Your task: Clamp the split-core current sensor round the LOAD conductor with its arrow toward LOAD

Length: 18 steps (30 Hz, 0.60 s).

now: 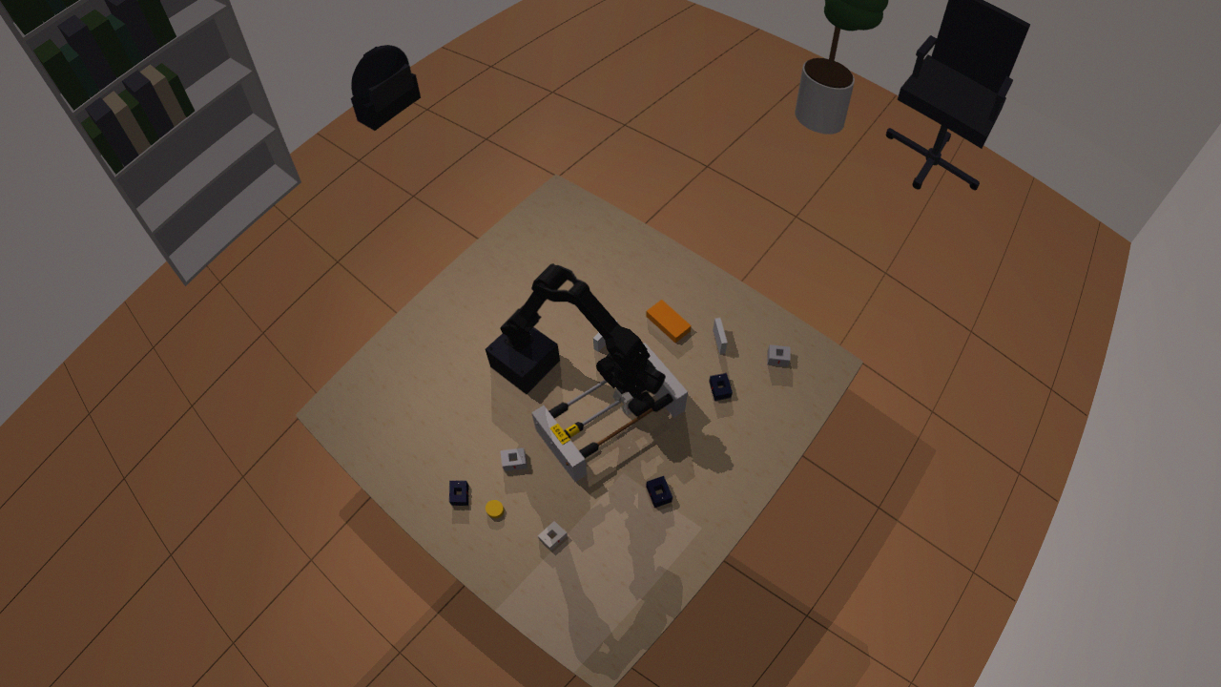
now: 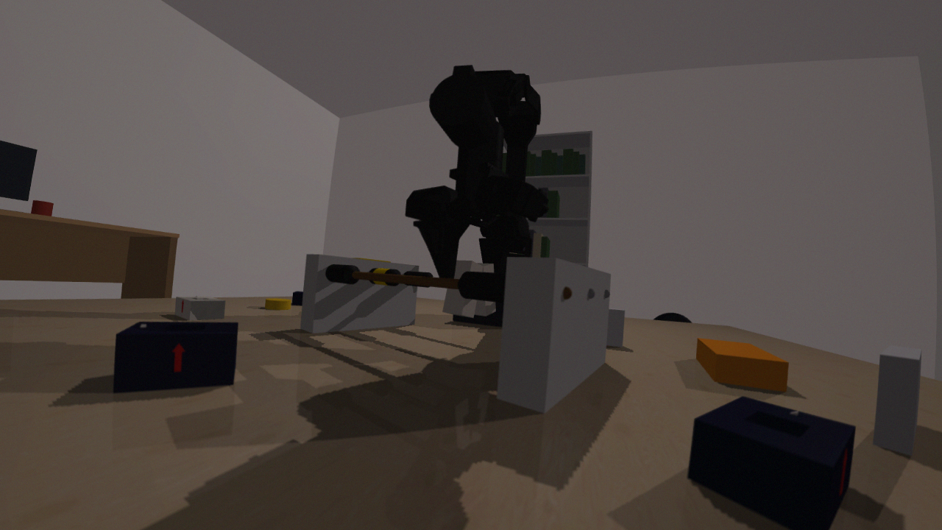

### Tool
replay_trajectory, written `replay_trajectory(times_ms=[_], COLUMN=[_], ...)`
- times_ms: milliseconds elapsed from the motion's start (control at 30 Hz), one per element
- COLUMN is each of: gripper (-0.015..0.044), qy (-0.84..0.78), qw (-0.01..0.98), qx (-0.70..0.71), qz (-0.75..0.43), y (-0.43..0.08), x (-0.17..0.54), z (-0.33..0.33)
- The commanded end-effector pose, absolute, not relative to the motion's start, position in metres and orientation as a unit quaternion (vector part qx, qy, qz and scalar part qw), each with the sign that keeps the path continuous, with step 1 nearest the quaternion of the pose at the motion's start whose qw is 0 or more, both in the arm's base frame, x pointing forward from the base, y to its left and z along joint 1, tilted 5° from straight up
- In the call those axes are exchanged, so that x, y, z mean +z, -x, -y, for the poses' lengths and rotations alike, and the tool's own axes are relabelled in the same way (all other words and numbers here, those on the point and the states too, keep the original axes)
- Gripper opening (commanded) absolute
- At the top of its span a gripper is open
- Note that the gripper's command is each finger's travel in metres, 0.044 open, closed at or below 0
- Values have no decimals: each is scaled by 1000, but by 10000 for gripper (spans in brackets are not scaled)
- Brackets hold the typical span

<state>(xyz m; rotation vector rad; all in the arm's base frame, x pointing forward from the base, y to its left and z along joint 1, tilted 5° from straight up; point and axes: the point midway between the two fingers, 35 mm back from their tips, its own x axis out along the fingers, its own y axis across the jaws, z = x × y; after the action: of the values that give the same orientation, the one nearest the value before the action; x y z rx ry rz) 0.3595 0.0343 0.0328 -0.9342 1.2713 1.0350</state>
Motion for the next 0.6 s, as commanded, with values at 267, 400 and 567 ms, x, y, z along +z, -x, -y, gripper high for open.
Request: replay_trajectory(times_ms=[267, 400, 567], gripper=[440, 440, 387], qy=[398, 398, 401], qw=[588, 588, 587], qx=[444, 444, 444], qz=[-546, -546, -545], y=[-359, -359, -360], x=[14, 8, 9], z=[-36, -37, -36])
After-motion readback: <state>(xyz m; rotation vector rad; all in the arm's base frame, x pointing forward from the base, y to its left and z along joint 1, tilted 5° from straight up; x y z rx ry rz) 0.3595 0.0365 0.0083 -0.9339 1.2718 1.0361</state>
